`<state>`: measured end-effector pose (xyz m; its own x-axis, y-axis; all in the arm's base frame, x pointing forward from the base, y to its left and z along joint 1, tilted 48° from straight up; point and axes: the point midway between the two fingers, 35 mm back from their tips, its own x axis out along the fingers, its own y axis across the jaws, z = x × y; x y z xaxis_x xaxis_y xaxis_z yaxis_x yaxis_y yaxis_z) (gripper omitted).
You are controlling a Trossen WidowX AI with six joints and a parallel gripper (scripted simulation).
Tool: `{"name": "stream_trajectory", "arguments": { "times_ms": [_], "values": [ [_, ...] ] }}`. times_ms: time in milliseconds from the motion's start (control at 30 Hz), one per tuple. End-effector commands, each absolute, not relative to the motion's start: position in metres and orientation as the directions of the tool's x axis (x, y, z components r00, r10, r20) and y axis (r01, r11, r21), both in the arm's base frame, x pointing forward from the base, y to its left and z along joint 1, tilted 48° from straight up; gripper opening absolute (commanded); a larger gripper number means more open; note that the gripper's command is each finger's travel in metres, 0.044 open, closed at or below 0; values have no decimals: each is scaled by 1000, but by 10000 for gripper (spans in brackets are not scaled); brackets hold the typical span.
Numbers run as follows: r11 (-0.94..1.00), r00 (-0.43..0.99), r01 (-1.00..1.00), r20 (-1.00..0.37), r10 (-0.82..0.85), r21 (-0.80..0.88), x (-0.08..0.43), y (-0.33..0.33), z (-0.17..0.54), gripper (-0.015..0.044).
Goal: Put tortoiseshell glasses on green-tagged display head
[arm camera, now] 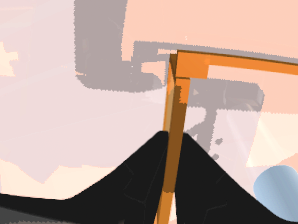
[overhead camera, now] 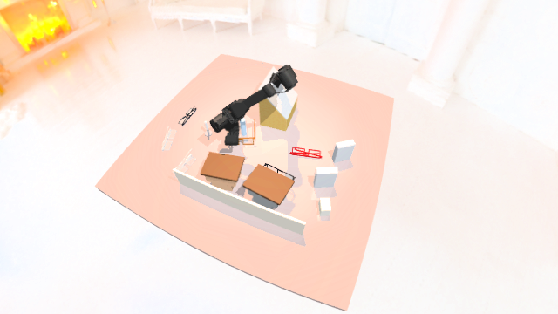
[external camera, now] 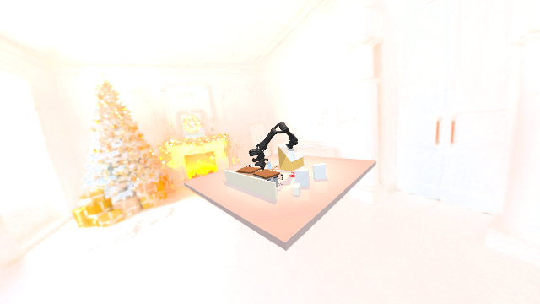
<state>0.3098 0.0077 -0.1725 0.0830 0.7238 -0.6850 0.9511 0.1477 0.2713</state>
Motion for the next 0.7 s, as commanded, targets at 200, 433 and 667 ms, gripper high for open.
{"name": "stream_trajectory", "arguments": {
  "times_ms": [200, 433, 667],
  "values": [
    [155, 77, 950, -688, 722, 270, 306, -32, -136, 0],
    [157, 72, 950, -682, 728, 269, 298, -56, -104, 0],
    [101, 81, 969, -675, 733, 226, 297, -59, -104, 0]
  ]
}}
